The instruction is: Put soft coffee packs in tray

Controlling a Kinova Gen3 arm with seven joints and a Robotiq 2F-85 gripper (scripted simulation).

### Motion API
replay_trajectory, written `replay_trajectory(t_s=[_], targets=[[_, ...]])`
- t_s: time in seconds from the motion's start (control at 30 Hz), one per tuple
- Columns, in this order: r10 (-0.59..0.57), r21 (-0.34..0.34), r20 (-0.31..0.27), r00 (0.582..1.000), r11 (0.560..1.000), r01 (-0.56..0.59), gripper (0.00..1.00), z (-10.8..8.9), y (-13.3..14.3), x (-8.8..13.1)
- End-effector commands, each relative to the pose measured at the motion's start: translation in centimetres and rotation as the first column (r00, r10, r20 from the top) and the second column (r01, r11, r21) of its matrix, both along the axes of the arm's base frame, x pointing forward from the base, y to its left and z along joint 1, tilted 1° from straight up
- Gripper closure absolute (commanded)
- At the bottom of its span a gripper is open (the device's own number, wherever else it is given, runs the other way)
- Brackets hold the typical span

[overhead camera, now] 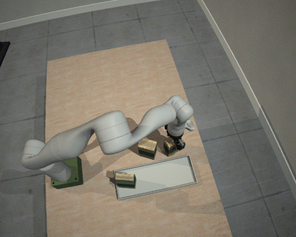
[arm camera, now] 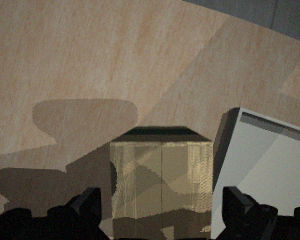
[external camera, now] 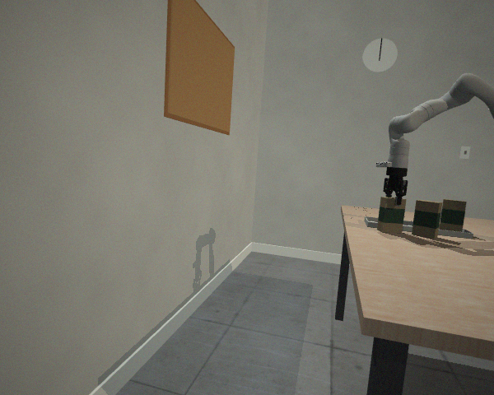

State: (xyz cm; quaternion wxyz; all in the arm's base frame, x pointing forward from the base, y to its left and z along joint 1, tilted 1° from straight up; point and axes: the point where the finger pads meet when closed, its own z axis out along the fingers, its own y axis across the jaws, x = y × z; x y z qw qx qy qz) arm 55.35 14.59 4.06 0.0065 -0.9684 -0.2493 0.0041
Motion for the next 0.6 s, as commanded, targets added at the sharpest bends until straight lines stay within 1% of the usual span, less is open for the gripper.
replay_trajectory(t_s=[0.0,0.47,0.5,0.57], targets=[[0.000,0.000,0.002,1.000,1.000,0.000,0.16,0.12,0.02,0.07],[0.000,0.000,0.002,1.000,1.000,0.000,0.16,0.12,0.02,0.07],[0.000,0.000,0.002,1.000,1.000,0.000,0.74,0.12,0.02,0.07],[0.000,0.000,0.002,1.000,1.000,0.000,0.74,0.12,0.02,0.07]])
